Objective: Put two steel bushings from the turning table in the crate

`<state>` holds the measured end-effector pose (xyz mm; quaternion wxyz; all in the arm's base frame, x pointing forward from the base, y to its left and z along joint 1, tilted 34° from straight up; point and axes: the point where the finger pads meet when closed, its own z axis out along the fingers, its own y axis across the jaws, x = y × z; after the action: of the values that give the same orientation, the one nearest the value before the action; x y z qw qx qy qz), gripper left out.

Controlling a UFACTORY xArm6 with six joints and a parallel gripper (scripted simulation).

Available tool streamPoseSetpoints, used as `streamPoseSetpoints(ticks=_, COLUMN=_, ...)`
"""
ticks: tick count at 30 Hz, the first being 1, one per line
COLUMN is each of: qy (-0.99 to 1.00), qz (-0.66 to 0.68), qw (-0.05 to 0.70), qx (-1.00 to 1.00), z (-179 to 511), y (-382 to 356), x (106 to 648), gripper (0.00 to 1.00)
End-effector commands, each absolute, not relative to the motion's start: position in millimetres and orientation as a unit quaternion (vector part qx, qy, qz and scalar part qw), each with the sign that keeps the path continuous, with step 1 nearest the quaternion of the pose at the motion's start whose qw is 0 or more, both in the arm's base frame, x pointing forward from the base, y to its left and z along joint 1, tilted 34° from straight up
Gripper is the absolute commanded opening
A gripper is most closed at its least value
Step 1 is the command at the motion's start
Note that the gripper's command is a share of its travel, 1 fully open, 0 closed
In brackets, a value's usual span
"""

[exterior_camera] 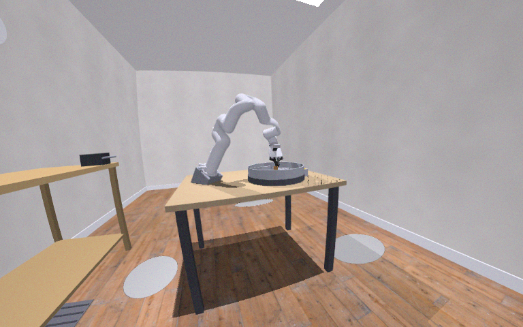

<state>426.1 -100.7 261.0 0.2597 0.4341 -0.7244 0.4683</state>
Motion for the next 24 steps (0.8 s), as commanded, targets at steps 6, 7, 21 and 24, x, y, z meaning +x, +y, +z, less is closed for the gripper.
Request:
streamPoseSetpoints(ticks=6, qy=-0.725, qz=0.469, qw=0.258, qx=0.434, z=261.2, y=-100.7, x=427.1, gripper=0.0)
streamPoseSetpoints(ticks=7, qy=-0.725, qz=0.469, qw=0.258, qx=0.434, z=261.0, y=-100.9, x=427.2, gripper=0.0)
streamPoseSetpoints(ticks=21, qy=-0.725, qz=0.469, qw=0.258, qx=0.434, z=257.9, y=-102.5, x=428.6, gripper=0.0)
streamPoseSetpoints(ticks=24, qy=-0.725, qz=0.469, qw=0.258, qx=0.434, z=257.5, y=-102.7, x=428.7, gripper=0.0)
